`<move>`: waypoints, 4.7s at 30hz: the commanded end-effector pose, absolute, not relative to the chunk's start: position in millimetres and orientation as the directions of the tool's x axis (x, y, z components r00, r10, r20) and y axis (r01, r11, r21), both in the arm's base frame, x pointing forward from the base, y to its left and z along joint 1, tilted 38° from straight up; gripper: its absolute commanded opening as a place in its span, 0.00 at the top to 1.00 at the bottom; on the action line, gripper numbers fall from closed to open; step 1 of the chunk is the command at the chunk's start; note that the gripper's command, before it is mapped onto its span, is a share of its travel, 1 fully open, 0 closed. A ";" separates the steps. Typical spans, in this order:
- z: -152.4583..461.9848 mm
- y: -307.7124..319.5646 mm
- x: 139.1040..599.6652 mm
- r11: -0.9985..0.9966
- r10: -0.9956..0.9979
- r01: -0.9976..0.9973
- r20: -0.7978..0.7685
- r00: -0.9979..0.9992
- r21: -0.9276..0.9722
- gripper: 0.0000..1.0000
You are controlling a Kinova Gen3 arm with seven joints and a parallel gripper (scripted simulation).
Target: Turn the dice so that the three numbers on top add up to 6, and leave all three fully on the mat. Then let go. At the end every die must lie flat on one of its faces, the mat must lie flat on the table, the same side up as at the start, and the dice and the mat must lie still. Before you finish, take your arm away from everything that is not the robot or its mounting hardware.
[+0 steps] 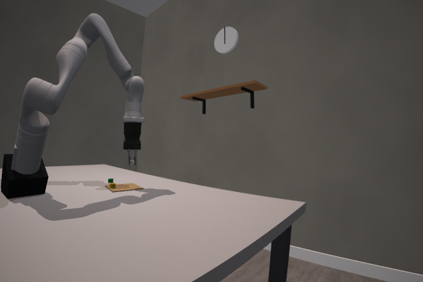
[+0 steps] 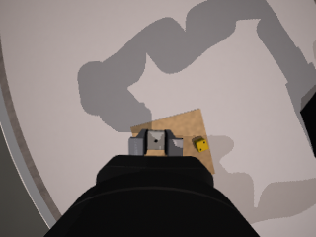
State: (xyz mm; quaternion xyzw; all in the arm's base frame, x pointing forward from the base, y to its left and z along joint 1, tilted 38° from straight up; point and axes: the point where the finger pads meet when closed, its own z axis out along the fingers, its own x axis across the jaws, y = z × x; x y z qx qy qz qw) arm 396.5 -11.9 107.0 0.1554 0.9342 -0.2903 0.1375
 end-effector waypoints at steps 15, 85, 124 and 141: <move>96.3 -0.6 388.8 0.651 0.470 0.673 -0.511 -0.720 -0.350 0.60; 69.3 31.7 379.4 0.090 0.798 0.986 -0.603 0.014 0.141 0.60; 68.4 32.8 379.3 0.068 0.800 0.985 -0.599 0.040 0.157 0.60; 42.6 13.2 385.0 0.068 0.799 0.985 -0.599 0.040 0.157 0.60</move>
